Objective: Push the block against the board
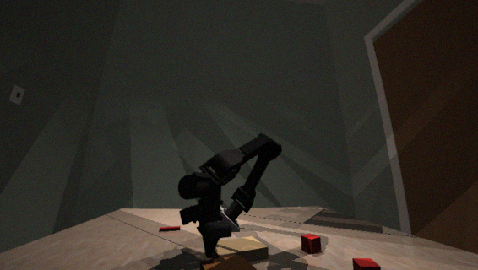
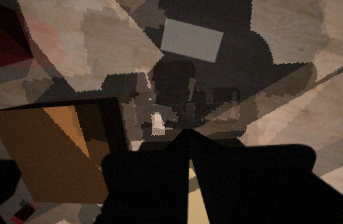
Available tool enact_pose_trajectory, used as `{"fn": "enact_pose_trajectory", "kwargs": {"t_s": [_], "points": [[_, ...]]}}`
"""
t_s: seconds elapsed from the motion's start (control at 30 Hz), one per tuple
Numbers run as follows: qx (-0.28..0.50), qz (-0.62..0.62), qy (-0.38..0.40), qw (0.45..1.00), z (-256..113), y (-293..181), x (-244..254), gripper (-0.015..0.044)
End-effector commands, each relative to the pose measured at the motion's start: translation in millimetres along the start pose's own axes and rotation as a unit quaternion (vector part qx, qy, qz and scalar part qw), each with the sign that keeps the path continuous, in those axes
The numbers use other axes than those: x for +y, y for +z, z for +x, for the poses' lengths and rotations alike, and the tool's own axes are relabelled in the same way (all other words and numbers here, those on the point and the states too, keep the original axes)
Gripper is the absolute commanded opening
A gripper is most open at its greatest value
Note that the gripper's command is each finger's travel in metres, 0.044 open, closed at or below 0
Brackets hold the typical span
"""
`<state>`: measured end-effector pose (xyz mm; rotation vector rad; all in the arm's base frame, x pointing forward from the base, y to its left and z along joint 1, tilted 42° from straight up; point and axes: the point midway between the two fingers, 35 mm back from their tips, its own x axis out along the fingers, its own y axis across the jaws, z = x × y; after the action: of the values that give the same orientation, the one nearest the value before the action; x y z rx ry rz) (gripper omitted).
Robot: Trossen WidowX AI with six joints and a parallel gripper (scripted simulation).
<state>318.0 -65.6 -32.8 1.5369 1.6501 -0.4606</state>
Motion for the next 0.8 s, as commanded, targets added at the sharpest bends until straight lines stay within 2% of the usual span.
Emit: {"fn": "enact_pose_trajectory", "kwargs": {"t_s": [0.0,0.77], "points": [[0.007,0.004,-0.003,1.0,3.5,-10.0,-1.7,0.0],[0.008,0.004,-0.003,1.0,4.0,-30.1,-3.0,0.0]]}}
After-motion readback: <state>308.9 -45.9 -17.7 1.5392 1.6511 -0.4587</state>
